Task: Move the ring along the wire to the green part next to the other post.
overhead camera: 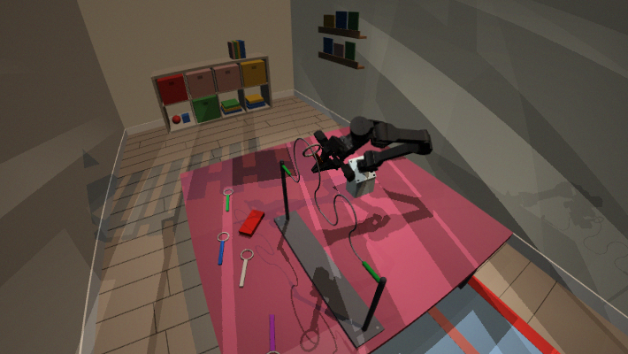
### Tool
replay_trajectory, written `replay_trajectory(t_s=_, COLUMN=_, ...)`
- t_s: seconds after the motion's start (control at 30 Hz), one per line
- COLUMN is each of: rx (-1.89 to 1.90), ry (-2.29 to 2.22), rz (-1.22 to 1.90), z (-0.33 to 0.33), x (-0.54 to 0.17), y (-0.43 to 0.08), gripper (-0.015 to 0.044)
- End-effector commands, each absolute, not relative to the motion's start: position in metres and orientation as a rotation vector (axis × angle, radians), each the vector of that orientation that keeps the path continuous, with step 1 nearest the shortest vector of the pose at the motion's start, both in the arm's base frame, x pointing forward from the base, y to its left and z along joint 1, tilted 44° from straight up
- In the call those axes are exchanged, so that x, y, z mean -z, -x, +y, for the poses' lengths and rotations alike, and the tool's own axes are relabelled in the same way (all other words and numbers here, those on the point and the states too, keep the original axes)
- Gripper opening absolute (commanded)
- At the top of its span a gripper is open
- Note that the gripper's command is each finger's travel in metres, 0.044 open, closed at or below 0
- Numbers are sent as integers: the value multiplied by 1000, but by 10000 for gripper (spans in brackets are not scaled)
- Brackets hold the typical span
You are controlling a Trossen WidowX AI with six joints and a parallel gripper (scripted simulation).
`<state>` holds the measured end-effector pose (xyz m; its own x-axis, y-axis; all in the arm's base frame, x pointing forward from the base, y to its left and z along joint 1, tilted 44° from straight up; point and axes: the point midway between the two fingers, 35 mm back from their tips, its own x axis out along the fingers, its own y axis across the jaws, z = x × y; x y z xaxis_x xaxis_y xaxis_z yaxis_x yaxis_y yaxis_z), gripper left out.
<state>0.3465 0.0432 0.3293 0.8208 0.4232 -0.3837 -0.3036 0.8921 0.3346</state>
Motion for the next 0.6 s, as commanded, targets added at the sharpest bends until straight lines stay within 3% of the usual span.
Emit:
replay_trajectory(t_s=0.0, rx=-403, ry=-323, rz=466, z=44, x=-330, y=-346, gripper=-150)
replay_trajectory(t_s=0.57, rx=-455, ry=-532, rz=466, z=50, x=-333, y=-345, gripper=-150)
